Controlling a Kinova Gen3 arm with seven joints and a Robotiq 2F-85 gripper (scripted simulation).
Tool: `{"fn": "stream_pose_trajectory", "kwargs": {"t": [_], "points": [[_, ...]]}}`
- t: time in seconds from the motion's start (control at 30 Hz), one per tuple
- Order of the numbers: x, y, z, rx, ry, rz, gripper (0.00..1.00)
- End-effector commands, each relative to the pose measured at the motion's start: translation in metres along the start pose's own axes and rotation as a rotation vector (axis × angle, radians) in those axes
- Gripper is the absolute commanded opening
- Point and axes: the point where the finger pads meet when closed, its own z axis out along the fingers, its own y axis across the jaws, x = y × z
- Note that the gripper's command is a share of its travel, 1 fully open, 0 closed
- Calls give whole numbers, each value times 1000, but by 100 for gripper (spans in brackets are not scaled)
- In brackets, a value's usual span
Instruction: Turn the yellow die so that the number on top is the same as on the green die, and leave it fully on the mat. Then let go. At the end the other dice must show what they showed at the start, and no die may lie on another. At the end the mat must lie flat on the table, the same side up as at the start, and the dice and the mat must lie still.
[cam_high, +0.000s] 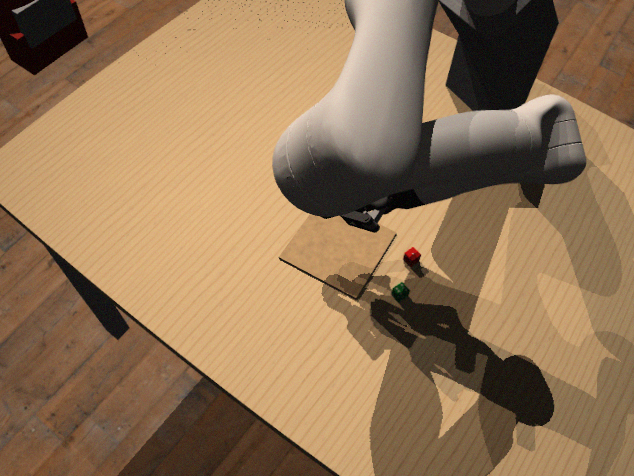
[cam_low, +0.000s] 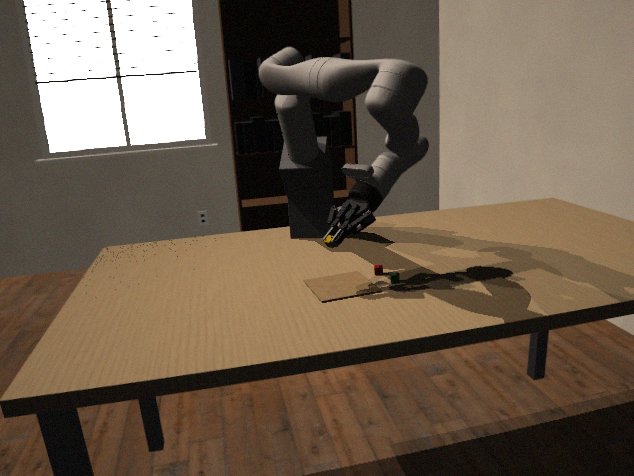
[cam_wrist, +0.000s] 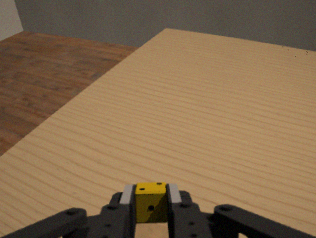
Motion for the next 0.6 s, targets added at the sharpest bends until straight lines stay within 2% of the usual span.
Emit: {"fn": "stream_pose_trajectory", "kwargs": {"t": [0.0, 0.07, 0.17, 0.3, 0.57], "points": [[-22, 6, -12, 19, 38, -39, 15], [-22, 6, -12, 19, 38, -39, 15], [-23, 6, -12, 19, 88, -38, 15], [-23, 7, -12, 20, 123, -38, 15], [-24, 7, -12, 20, 131, -38, 15]]}}
